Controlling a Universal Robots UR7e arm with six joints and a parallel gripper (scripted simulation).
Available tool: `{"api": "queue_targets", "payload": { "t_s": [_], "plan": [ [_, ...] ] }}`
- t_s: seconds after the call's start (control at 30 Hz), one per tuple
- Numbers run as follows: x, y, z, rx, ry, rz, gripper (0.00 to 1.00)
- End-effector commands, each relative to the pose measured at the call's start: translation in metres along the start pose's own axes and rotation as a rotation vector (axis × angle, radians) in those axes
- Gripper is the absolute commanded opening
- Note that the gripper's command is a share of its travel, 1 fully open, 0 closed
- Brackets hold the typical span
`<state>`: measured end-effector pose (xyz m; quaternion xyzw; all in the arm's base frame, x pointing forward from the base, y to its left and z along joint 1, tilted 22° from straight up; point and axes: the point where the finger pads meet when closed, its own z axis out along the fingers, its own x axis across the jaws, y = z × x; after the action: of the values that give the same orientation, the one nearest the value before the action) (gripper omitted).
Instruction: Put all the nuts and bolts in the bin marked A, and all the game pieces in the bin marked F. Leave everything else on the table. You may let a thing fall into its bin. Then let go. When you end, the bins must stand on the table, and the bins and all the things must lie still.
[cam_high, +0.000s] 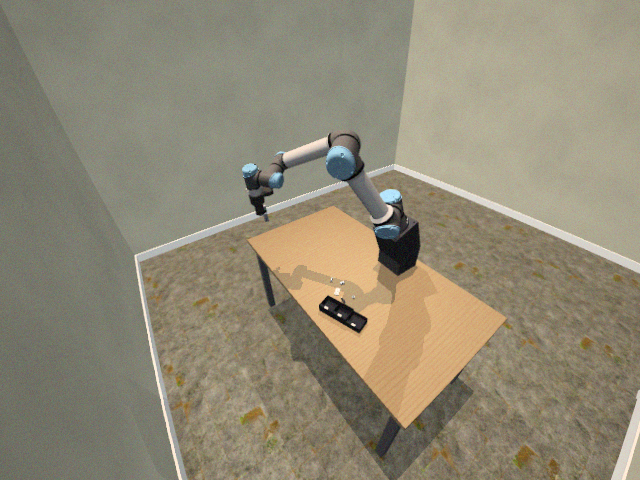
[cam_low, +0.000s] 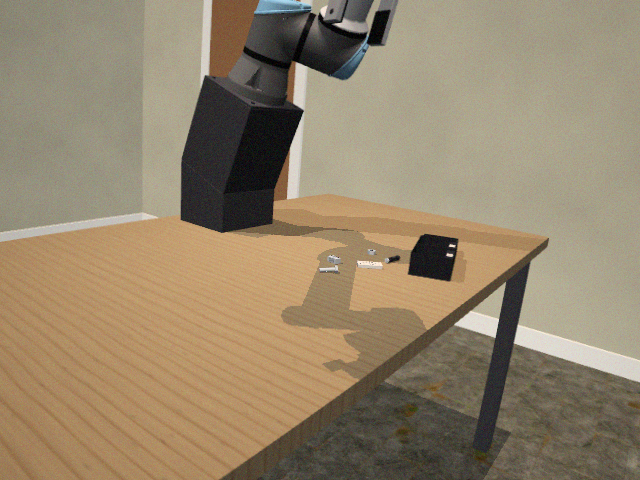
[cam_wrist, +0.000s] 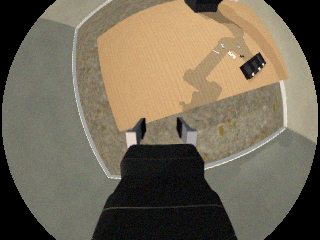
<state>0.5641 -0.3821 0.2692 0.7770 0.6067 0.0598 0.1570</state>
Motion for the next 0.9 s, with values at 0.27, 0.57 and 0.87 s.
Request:
{"api": "queue_targets", "payload": {
  "t_s": [0.27, 0.57, 0.87],
  "plan": [
    [0.0, 0.0, -0.001, -0.002, -0.001, 0.0, 1.0],
    [0.003, 0.0, 0.01, 0.002, 0.002, -0.001, 0.31],
    [0.019, 0.002, 0.08, 0.002, 0.001, -0.001, 0.31]
  ]
}}
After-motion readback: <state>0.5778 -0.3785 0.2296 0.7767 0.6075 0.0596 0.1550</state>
